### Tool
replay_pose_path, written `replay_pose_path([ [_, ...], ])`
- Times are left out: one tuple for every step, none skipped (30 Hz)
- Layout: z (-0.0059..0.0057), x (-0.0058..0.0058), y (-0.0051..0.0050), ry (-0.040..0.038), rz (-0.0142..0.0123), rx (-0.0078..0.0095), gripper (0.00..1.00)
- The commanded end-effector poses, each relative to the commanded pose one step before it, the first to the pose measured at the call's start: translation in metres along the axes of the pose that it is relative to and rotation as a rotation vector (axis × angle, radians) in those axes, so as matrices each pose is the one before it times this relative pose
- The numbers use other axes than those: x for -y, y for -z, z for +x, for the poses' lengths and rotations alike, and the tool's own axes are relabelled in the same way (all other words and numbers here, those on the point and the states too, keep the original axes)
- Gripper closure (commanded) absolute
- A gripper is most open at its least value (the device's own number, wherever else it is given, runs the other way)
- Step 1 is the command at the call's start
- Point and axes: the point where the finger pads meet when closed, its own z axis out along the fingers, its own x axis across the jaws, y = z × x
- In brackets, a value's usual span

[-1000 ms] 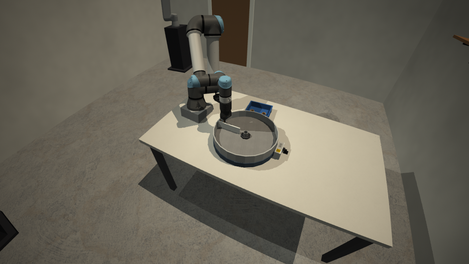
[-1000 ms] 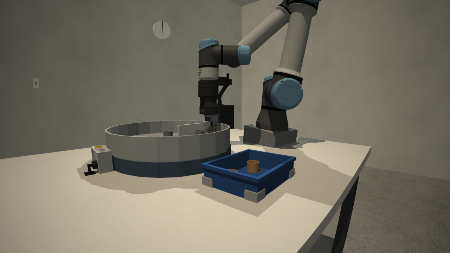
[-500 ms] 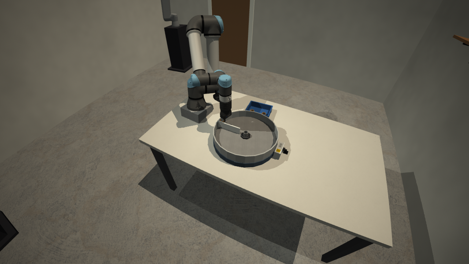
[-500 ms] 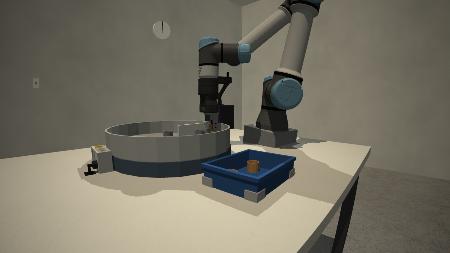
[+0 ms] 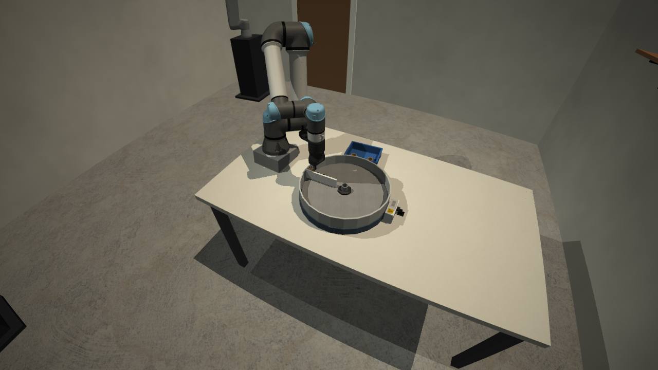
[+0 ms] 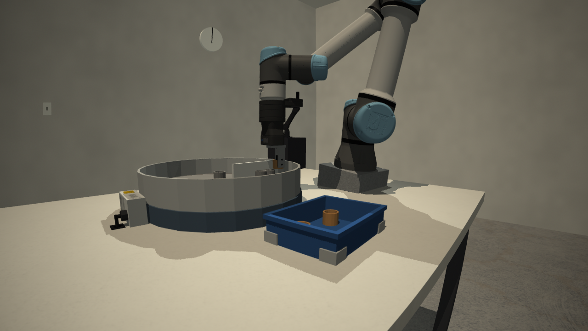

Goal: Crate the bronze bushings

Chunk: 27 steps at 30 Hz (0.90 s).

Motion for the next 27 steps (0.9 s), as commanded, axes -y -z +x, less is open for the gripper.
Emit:
replay_pose_path([
  [-0.0002,-0.00036,0.00261,0.00006,-0.00125,0.00056,1.0],
  [0.0,0.0,0.0,0.0,0.0,0.0,1.0],
  [0.0,0.0,0.0,0.0,0.0,0.0,1.0],
  [0.0,0.0,0.0,0.0,0.0,0.0,1.0],
  [0.0,0.0,0.0,0.0,0.0,0.0,1.0],
  [0.0,0.0,0.0,0.0,0.0,0.0,1.0],
  [0.0,0.0,0.0,0.0,0.0,0.0,1.0],
  [0.0,0.0,0.0,0.0,0.0,0.0,1.0],
  [0.0,0.0,0.0,0.0,0.0,0.0,1.0],
  [0.0,0.0,0.0,0.0,0.0,0.0,1.0],
  [-0.00001,-0.00003,0.0015,0.00001,-0.00013,0.00007,1.0],
  [0.0,0.0,0.0015,0.0,-0.00001,0.0,1.0],
  [0.0,0.0,0.0015,0.0,-0.00001,0.0,1.0],
  [0.0,0.0,0.0015,0.0,-0.00001,0.0,1.0],
  [0.0,0.0,0.0015,0.0,-0.00001,0.0,1.0],
  [0.0,0.0,0.0,0.0,0.0,0.0,1.0],
  [0.0,0.0,0.0,0.0,0.0,0.0,1.0],
  [0.0,0.0,0.0,0.0,0.0,0.0,1.0],
  [0.0,0.0,0.0,0.0,0.0,0.0,1.0],
  [0.0,0.0,0.0,0.0,0.0,0.0,1.0],
  [0.0,0.0,0.0,0.0,0.0,0.0,1.0],
  [0.0,0.0,0.0,0.0,0.0,0.0,1.0],
  [0.0,0.0,0.0,0.0,0.0,0.0,1.0],
  [0.0,0.0,0.0,0.0,0.0,0.0,1.0],
  [0.0,0.0,0.0,0.0,0.0,0.0,1.0],
  [0.0,0.0,0.0,0.0,0.0,0.0,1.0],
  [0.0,0.0,0.0,0.0,0.0,0.0,1.0],
])
